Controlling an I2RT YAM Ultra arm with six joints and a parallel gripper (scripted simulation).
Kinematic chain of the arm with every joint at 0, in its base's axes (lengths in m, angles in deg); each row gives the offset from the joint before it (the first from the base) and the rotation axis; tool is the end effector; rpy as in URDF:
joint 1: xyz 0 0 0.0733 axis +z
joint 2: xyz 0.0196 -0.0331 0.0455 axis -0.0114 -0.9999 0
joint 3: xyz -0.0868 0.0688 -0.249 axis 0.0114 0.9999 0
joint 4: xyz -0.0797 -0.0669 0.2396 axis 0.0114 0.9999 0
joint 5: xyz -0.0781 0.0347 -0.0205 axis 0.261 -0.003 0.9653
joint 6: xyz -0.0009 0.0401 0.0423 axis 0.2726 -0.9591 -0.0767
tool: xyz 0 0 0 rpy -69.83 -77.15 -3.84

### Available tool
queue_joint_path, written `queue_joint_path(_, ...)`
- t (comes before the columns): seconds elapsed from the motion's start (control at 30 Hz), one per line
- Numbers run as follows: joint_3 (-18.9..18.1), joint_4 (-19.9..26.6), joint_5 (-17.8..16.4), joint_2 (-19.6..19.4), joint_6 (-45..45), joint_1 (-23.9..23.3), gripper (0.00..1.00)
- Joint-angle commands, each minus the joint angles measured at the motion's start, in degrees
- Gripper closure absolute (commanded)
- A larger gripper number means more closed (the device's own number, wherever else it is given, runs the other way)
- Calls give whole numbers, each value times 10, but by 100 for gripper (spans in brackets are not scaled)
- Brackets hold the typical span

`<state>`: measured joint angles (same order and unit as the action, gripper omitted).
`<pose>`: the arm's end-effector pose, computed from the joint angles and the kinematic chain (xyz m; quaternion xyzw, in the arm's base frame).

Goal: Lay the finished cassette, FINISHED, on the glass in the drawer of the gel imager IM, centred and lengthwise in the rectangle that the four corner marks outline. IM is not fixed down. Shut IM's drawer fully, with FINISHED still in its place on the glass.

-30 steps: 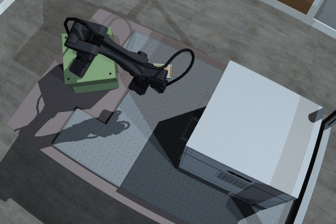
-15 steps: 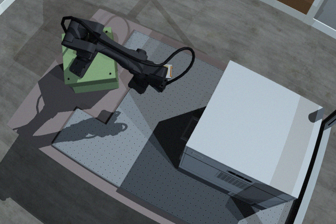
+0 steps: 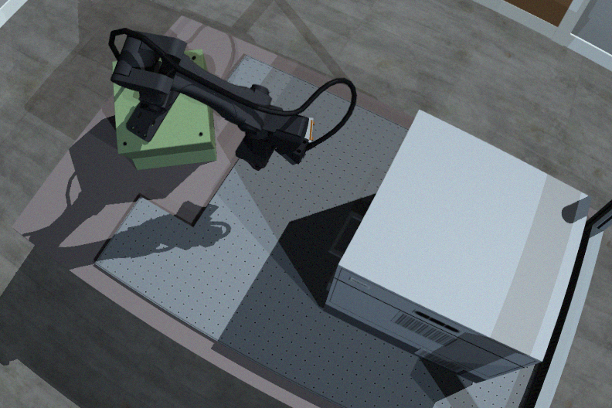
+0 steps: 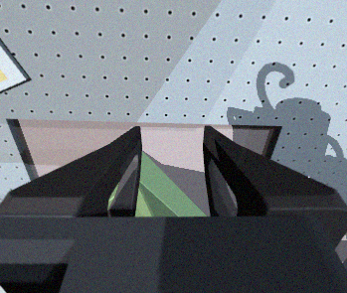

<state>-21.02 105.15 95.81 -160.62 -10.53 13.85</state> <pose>0.2511 0.0431 0.1441 -0.0257 0.9761 -0.1782 0.1215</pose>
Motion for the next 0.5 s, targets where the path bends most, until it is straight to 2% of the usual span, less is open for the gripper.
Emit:
queue_joint_path(0.0, -26, -42, 33, -25, 60, 9, 65)
queue_joint_path(0.17, -35, -99, 70, -62, 150, 6, 65)
queue_joint_path(0.23, -20, -128, 80, -82, 191, 1, 65)
queue_joint_path(0.33, -19, -174, 95, -105, 254, -1, 65)
queue_joint_path(0.4, -19, -174, 95, -105, 254, -1, 65)
queue_joint_path(0.47, -15, -218, 102, -118, 306, -5, 65)
